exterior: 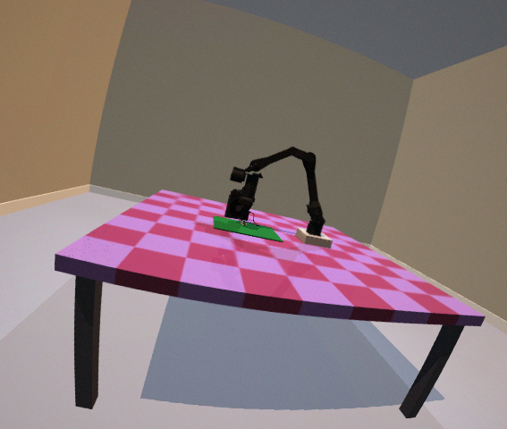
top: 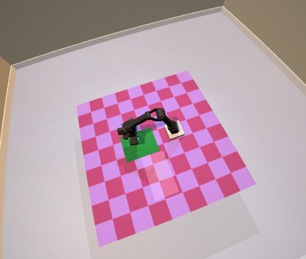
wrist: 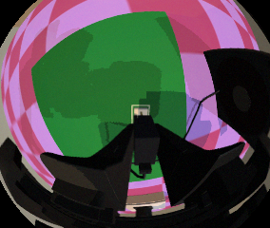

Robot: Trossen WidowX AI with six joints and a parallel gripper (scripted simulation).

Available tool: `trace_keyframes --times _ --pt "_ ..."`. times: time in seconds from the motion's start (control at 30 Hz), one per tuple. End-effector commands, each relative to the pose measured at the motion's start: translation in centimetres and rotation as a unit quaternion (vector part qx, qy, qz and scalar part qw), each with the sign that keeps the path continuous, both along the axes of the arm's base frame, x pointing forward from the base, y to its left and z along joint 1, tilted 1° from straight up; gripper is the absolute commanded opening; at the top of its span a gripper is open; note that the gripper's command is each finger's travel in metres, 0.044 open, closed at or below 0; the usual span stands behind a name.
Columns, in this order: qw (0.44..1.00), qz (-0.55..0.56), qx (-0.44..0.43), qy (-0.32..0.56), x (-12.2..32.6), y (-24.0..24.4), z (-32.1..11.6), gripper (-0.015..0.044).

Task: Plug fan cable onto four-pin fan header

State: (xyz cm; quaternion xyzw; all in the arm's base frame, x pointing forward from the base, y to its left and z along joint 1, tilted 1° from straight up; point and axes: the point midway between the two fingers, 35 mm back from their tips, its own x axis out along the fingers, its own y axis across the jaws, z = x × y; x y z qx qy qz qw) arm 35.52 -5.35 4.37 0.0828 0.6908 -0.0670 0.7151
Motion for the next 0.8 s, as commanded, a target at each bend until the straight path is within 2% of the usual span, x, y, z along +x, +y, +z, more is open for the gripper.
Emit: trace_keyframes --times 0.0,0.77 --pt "1.000 -0.003 0.001 0.000 0.02 0.03 -0.11 0.0000" --pt "1.000 -0.003 0.001 0.000 0.04 0.05 -1.01 0.0000"
